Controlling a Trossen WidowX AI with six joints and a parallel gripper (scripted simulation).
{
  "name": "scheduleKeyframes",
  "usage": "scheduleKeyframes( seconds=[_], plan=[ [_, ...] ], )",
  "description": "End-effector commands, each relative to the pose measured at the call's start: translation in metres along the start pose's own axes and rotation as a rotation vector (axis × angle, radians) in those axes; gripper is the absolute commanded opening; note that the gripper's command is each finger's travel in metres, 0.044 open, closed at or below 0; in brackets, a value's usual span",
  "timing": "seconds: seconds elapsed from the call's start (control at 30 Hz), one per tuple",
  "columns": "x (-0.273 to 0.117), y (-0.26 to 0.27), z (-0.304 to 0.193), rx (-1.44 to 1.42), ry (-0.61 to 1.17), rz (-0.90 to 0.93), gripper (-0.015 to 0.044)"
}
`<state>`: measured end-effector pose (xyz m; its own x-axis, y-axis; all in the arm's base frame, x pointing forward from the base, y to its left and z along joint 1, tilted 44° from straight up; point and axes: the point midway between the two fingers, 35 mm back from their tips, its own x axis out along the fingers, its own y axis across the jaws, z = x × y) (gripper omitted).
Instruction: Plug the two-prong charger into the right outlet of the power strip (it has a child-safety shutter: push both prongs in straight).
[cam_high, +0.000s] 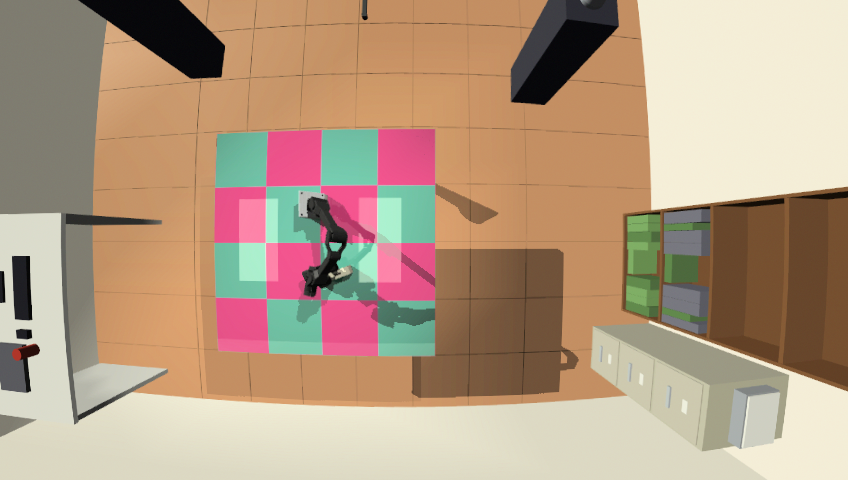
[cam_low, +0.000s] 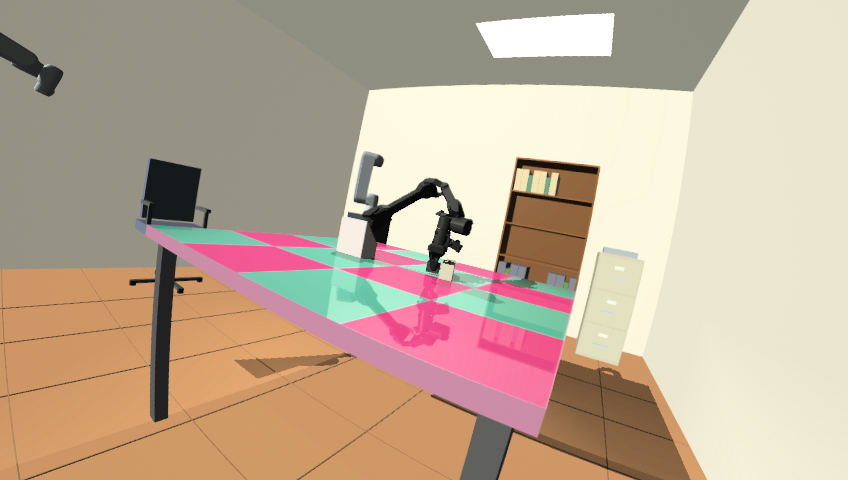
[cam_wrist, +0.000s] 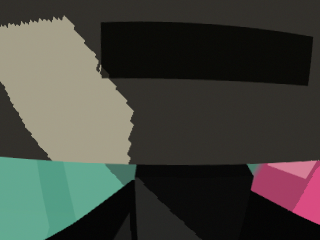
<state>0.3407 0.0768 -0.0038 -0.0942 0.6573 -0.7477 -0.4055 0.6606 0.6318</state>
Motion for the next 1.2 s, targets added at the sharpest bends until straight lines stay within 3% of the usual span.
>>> scheduleKeyframes(
  seconds=[0.0,1.17],
  plan=[
    [-0.001,0.001,0.003,0.005,-0.004,0.005,0.0],
    [-0.001,0.001,0.014,0.004,-0.004,0.005,0.0]
  ],
)
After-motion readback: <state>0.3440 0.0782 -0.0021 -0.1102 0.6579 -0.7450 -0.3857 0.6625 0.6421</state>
